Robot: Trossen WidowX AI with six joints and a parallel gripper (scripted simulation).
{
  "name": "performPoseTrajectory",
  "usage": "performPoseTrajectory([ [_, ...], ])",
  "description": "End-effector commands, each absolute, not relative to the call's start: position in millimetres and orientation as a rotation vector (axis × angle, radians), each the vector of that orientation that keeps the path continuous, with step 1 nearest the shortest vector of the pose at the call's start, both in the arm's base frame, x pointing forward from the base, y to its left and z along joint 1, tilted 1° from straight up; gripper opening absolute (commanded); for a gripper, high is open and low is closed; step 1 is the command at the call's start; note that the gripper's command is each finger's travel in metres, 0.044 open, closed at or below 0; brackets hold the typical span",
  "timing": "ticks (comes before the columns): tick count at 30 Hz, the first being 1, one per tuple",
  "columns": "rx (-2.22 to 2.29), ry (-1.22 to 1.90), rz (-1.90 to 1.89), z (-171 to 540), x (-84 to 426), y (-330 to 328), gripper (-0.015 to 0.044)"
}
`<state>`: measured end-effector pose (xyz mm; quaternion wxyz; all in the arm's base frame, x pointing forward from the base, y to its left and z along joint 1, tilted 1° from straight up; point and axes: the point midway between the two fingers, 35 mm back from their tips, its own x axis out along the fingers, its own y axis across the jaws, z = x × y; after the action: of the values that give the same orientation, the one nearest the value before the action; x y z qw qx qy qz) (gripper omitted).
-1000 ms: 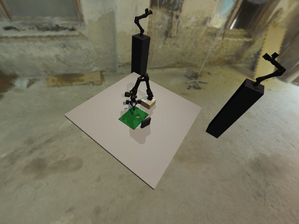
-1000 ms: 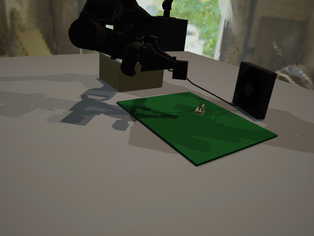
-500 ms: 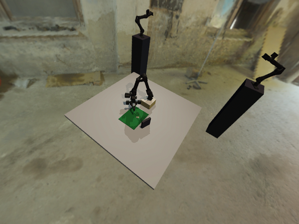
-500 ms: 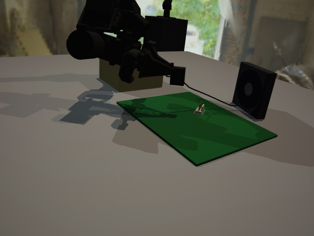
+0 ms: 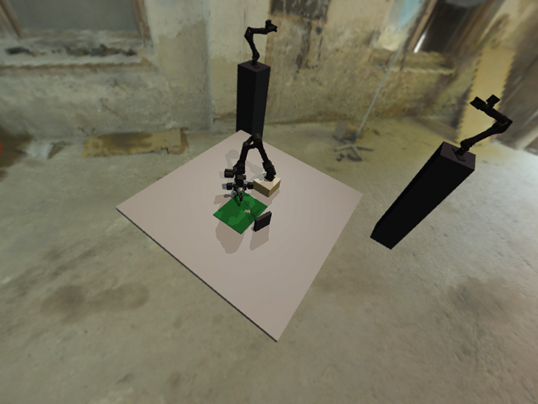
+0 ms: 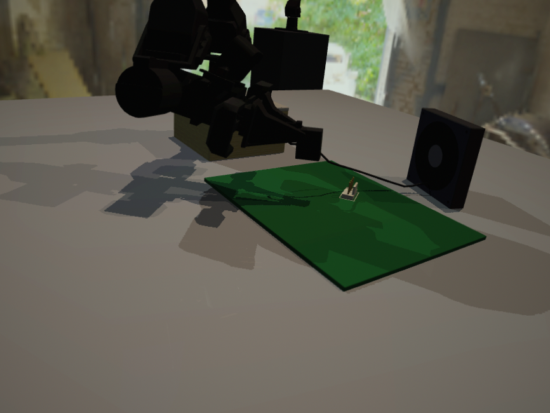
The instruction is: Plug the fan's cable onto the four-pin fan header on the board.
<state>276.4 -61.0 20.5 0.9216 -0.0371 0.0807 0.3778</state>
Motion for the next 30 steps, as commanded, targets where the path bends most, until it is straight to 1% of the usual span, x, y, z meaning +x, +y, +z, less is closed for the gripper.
performPoseTrajectory([
  [1,-0.074,0.161,0.777,16,276,-60,0.0],
  [30,-0.073,0.161,0.777,-10,276,-60,0.0],
])
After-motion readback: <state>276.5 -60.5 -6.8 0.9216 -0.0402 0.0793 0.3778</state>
